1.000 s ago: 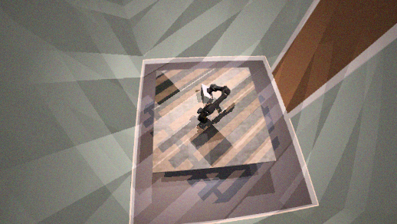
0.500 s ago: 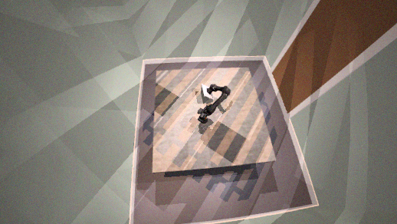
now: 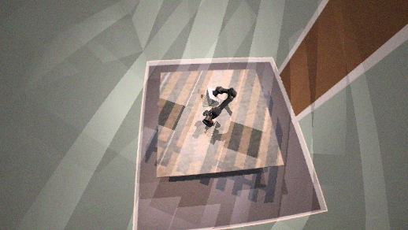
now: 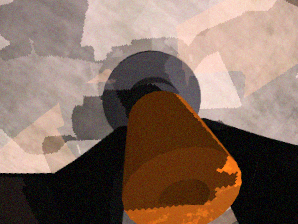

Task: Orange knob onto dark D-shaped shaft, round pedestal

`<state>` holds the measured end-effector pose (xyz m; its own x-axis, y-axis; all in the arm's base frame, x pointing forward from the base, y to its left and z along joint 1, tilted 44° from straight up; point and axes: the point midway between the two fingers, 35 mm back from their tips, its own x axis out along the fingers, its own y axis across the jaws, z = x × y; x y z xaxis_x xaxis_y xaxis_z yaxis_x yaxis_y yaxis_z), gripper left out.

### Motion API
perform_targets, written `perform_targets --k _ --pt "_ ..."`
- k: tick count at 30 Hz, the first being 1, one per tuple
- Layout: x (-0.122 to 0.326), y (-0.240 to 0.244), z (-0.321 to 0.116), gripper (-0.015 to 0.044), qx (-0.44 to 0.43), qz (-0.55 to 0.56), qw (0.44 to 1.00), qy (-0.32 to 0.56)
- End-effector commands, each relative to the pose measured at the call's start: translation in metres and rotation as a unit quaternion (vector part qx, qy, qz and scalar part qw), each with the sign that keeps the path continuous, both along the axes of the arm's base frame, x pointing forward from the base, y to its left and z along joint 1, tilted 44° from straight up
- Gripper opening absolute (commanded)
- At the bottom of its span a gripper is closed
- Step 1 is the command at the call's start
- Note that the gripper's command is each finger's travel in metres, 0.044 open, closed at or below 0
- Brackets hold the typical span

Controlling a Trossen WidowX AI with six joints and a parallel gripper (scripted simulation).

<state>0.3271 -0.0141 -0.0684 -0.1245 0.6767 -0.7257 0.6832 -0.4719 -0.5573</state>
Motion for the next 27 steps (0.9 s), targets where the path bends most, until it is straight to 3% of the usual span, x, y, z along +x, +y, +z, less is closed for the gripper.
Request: perform_targets --k 1,27 --pt "-0.001 -0.0045 0.0023 0.0 -0.008 -0.03 0.999 0.023" --pt "0.0024 0.0011 -0.0017 0.0 -0.008 -0.03 0.999 0.023"
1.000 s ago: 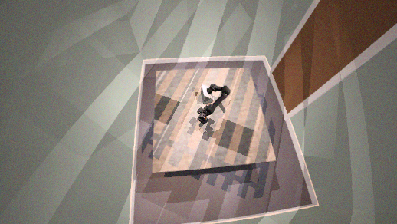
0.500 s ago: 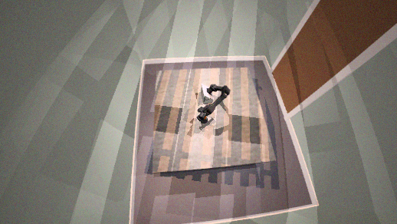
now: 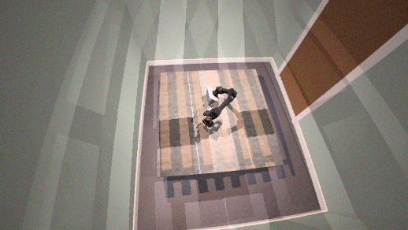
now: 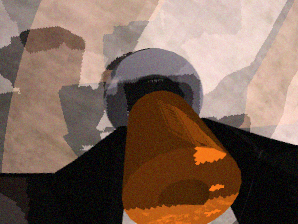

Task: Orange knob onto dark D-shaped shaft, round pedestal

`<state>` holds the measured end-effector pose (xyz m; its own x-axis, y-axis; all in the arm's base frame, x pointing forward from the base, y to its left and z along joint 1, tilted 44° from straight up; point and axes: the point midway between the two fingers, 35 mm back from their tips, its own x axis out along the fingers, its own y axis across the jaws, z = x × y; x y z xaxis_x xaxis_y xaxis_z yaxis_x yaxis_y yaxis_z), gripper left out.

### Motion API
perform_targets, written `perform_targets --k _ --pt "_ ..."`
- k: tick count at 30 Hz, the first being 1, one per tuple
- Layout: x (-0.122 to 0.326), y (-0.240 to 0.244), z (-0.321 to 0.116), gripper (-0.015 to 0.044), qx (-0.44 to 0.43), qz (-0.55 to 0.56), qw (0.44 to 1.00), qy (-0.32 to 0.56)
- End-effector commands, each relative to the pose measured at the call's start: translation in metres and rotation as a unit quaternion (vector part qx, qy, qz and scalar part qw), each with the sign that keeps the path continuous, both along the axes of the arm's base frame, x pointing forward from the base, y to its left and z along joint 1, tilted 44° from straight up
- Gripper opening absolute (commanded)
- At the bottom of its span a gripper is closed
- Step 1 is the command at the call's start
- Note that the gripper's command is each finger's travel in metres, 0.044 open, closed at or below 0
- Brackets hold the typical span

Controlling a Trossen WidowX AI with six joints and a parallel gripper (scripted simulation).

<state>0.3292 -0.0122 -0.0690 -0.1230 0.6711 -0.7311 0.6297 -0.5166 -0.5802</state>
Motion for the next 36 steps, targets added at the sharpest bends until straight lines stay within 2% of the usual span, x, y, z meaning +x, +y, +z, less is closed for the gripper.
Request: perform_targets --k 1,10,17,36 --pt "0.0003 -0.0008 -0.001 0.0 0.0 -0.003 1.0 -0.001" --pt "-0.0012 -0.0054 0.0025 0.0 0.0 -0.006 1.0 0.002" --pt "-0.0038 -0.0067 0.0027 0.0 -0.013 -0.08 0.994 0.07" --pt "0.0005 -0.0042 0.0028 0.0 -0.012 -0.08 0.994 0.07"
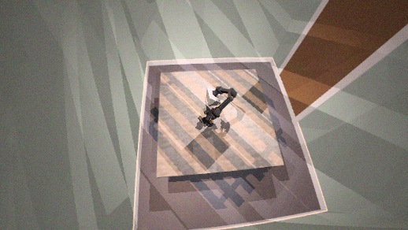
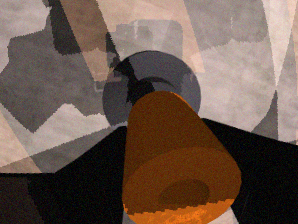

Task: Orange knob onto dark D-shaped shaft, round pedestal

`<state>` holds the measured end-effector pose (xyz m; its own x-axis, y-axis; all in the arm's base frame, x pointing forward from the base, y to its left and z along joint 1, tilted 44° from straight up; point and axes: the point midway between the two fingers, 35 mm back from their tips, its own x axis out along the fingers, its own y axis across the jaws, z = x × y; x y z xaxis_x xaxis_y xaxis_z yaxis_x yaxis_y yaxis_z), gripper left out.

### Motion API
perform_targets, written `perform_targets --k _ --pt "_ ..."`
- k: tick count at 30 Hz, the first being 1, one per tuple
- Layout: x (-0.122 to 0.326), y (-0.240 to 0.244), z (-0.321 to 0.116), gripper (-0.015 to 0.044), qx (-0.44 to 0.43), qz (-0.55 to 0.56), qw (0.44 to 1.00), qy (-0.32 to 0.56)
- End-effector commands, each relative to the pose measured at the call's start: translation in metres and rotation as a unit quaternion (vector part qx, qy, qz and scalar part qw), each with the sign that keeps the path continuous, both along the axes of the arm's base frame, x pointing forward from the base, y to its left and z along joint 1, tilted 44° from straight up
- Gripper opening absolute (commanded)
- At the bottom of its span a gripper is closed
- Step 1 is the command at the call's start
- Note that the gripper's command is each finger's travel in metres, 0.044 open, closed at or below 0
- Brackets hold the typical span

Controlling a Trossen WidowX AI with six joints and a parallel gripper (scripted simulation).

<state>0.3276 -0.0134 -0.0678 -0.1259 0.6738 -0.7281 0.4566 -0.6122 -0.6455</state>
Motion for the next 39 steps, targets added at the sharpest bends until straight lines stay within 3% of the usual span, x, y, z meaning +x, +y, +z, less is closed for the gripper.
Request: perform_targets --k 1,30,39 --pt "0.002 -0.0031 0.0016 0.0 -0.002 -0.004 1.0 -0.001" --pt "0.0019 -0.0025 0.002 0.0 -0.002 -0.004 1.0 -0.001" --pt "0.0041 -0.002 0.0033 0.0 -0.015 -0.081 0.994 0.069"
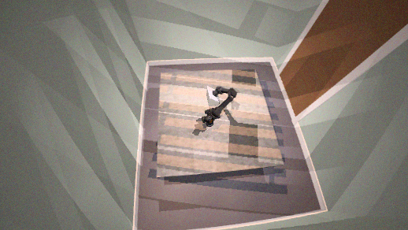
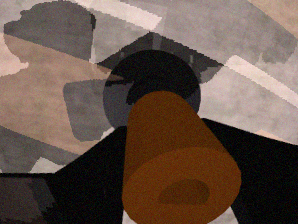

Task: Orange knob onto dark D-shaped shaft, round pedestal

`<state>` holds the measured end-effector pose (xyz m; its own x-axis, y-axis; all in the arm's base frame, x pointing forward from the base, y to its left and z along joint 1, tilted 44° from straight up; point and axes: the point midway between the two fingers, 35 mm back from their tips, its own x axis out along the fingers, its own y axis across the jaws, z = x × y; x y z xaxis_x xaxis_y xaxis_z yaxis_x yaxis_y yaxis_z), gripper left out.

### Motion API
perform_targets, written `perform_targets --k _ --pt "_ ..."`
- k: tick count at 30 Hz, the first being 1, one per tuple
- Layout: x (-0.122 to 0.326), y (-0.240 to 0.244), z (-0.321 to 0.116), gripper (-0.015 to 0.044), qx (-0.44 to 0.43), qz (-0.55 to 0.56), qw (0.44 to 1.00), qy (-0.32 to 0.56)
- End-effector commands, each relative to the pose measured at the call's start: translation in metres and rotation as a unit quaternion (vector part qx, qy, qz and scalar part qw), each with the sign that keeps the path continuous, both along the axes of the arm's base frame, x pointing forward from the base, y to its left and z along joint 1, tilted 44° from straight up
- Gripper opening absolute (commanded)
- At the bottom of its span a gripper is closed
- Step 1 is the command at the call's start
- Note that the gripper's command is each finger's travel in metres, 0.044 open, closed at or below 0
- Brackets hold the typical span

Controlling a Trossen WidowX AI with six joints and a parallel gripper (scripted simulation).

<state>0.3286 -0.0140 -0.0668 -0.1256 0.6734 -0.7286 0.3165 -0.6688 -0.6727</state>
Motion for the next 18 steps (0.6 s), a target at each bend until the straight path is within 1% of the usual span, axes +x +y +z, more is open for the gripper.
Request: perform_targets --k 1,18 --pt "0.003 -0.0015 0.0021 0.0 -0.005 -0.025 1.0 0.017" --pt "-0.0007 0.0007 -0.0028 0.0 -0.005 -0.025 1.0 0.017"
